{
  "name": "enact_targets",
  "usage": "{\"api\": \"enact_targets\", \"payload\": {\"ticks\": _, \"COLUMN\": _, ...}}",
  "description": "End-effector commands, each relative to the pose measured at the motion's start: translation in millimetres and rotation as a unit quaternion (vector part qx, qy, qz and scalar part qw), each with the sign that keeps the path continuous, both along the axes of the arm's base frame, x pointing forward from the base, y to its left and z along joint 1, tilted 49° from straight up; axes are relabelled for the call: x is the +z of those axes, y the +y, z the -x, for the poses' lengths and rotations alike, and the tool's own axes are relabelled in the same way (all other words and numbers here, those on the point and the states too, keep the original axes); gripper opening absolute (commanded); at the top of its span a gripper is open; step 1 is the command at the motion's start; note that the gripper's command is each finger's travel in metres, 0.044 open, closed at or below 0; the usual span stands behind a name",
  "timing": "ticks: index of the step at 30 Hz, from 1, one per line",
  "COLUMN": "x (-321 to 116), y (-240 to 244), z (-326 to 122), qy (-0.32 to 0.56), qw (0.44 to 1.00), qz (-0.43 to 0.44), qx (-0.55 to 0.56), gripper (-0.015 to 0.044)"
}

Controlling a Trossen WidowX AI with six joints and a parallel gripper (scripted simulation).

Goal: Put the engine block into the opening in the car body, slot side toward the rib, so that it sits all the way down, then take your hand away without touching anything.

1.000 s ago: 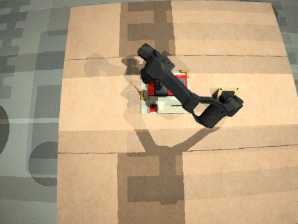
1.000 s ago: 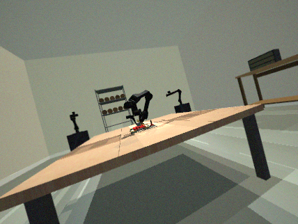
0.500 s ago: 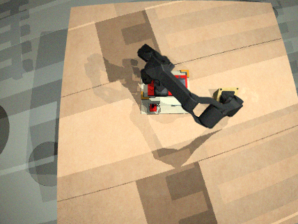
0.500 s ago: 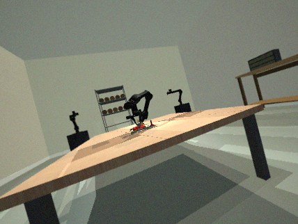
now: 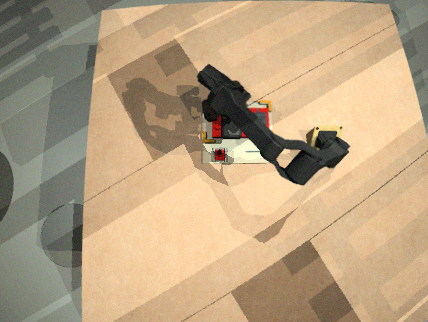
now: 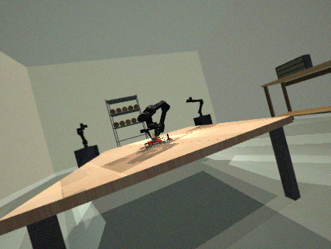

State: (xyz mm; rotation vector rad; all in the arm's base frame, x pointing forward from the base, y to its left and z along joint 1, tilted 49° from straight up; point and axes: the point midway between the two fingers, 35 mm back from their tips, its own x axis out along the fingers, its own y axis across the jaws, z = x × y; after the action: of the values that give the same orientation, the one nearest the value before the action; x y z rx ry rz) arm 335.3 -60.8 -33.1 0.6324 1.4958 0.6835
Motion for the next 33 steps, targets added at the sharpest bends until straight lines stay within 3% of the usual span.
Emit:
{"api": "enact_targets", "payload": {"ticks": 1, "x": -0.7, "y": 0.9, "z": -0.3, "qy": 0.000, "qw": 1.000, "qz": -0.001, "qx": -0.002, "gripper": 0.0159}}
{"api": "enact_targets", "payload": {"ticks": 29, "x": -5.9, "y": 6.8, "z": 0.0, "qy": 0.000, "qw": 1.000, "qz": -0.001, "qx": -0.002, "gripper": 0.0159}}
{"api": "enact_targets", "payload": {"ticks": 33, "x": -5.4, "y": 6.0, "z": 0.3, "qy": 0.000, "qw": 1.000, "qz": 0.000, "qx": 0.000, "gripper": 0.0264}}
